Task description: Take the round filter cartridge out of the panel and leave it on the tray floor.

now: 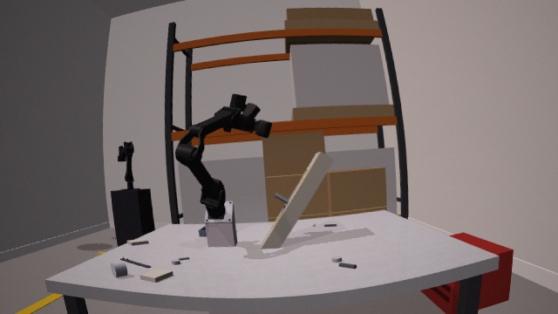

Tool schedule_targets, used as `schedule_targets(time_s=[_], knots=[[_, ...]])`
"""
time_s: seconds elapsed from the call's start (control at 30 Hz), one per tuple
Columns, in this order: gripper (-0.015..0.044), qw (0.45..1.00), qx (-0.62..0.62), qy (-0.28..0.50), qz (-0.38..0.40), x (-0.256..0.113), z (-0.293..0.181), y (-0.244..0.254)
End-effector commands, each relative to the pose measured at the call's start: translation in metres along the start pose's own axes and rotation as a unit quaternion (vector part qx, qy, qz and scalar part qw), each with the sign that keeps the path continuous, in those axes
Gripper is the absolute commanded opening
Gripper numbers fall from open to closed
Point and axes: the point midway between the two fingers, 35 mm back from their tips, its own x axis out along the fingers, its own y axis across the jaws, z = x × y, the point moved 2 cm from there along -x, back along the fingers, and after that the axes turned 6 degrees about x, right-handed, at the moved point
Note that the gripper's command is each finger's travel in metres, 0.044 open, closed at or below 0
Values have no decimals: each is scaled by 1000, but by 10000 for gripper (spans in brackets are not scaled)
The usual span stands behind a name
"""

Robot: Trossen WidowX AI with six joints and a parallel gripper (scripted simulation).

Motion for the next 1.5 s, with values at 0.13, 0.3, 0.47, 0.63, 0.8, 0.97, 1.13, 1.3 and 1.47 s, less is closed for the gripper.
schedule_targets(time_s=[0.13,0.3,0.47,0.63,0.8,0.97,1.13,1.3,1.47], knots=[[102,948,161,16,-273,20,-45,-96],[102,867,230,-21,-441,9,-75,-151],[102,855,236,-29,-462,6,-79,-158],[102,855,236,-28,-462,6,-79,-158],[102,854,237,-27,-462,11,-80,-163],[102,854,238,-26,-461,16,-81,-169],[102,854,239,-26,-461,21,-83,-175],[102,854,239,-26,-461,26,-84,-181],[102,854,238,-27,-461,30,-85,-188]])
